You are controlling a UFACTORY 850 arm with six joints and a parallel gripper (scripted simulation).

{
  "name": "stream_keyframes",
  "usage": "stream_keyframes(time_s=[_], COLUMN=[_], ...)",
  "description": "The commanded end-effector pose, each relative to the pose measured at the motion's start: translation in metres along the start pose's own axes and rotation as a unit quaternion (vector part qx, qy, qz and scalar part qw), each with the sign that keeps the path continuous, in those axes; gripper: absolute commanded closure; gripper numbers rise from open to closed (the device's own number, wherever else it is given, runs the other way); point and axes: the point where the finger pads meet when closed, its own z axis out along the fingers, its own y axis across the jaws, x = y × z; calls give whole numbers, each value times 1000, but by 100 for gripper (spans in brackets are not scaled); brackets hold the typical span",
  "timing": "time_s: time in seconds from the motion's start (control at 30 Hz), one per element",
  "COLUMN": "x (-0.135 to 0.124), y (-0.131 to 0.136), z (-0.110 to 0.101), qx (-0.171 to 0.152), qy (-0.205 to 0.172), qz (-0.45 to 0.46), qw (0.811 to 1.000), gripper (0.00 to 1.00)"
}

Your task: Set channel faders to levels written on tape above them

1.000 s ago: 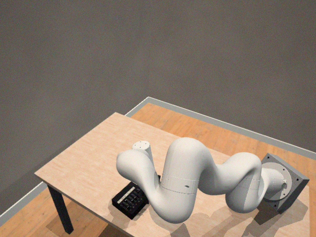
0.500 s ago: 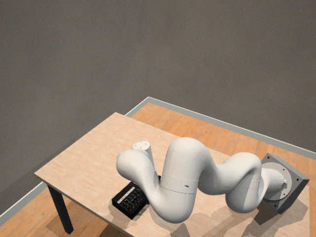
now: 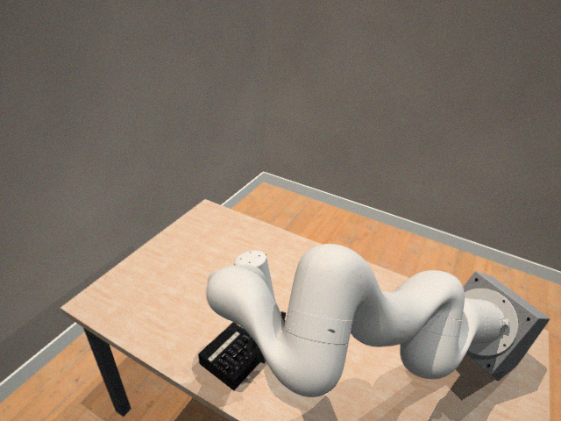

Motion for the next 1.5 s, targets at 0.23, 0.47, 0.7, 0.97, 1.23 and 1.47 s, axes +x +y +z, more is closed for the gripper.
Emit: stream_keyframes(time_s=[0.23,0.47,0.7,0.97,1.23,1.47], x=[0,0,0,0,59,86], y=[0,0,0,0,-22,-34], z=[0,0,0,0,-57,-90], qx=[0,0,0,0,-5,-11], qy=[0,0,0,0,84,128], qz=[0,0,0,0,-45,-69], qw=[1000,1000,1000,1000,995,989], gripper=[0,0,0,0,0,0])
